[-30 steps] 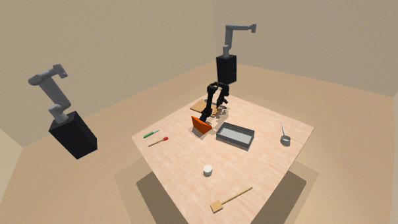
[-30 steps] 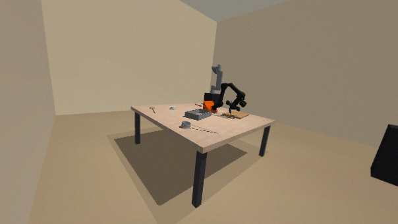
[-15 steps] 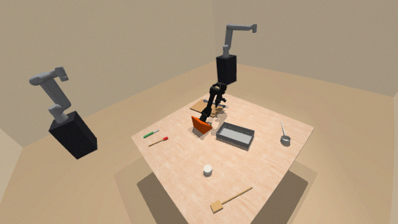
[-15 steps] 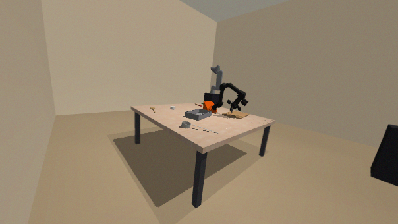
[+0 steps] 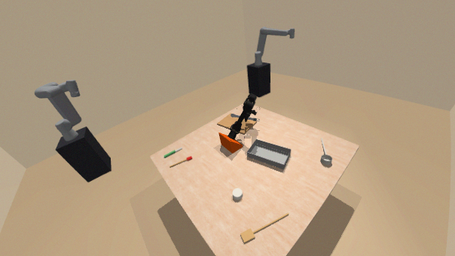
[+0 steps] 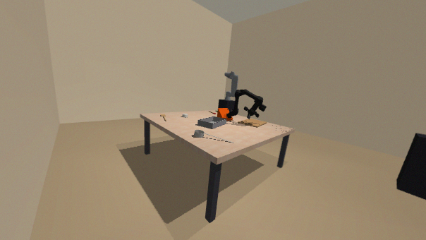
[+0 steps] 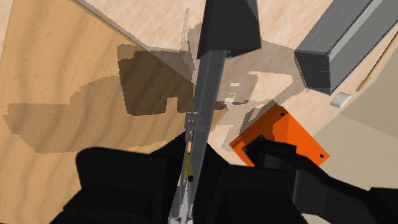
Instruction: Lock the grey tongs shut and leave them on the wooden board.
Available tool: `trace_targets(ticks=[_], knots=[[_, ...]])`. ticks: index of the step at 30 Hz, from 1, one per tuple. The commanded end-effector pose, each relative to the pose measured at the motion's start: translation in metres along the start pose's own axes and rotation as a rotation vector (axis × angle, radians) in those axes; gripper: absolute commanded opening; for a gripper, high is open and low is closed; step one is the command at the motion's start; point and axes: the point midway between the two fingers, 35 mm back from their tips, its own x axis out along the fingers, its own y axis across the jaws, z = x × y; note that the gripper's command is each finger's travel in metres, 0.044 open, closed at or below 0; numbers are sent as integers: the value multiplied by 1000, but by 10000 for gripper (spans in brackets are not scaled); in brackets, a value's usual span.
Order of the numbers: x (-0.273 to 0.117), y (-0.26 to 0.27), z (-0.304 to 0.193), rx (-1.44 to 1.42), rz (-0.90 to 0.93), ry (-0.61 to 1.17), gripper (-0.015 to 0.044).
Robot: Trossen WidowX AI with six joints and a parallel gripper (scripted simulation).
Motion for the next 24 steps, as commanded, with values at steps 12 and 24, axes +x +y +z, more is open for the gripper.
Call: trace_targets(ticks=[12, 24], knots=[[-10, 10, -18, 52, 105, -67, -150], [-21, 18, -34, 99, 220, -86, -150]])
